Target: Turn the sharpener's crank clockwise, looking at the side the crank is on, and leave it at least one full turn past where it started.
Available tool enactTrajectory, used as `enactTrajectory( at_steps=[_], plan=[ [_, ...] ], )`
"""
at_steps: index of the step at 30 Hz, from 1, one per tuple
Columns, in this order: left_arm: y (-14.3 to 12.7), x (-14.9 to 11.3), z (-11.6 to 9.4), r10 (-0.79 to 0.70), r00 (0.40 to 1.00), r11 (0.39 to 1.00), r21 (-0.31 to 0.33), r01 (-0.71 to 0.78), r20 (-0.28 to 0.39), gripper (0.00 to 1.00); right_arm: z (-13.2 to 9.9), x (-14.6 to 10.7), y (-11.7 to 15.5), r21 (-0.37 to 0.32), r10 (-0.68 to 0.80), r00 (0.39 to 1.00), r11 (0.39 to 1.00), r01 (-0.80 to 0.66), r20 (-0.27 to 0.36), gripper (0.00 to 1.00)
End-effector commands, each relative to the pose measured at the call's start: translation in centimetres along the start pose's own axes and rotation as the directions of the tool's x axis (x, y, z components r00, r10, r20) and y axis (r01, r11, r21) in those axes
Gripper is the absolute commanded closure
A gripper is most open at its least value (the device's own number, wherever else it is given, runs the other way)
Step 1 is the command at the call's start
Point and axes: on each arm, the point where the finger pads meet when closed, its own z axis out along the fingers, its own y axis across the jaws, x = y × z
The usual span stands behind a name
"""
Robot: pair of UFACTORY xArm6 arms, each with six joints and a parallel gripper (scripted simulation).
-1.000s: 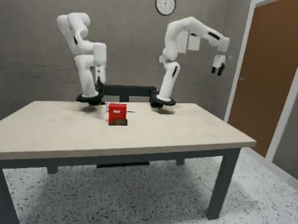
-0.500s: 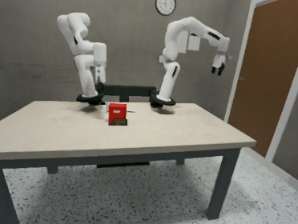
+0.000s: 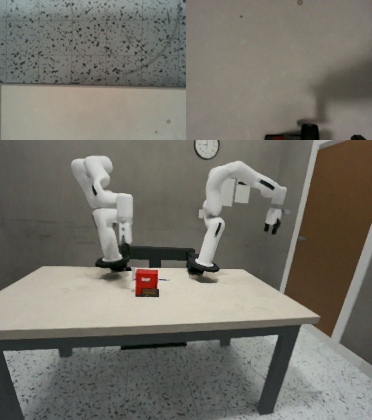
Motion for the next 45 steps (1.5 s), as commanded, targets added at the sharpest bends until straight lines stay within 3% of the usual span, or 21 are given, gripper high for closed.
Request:
enactTrajectory(
  at_steps=[1,45],
  plan=[
    [0.0,0.1,-0.1,0.0,1.0,1.0,0.0,0.0,-0.004,0.0,0.0,-0.1,-0.1,0.002,0.0,1.0,1.0,0.0,0.002,0.45],
    [0.0,0.1,-0.1,0.0,1.0,1.0,0.0,0.0,-0.004,0.0,4.5,0.1,0.1,0.001,0.001,1.0,1.0,-0.001,0.0,0.45]
  ],
)
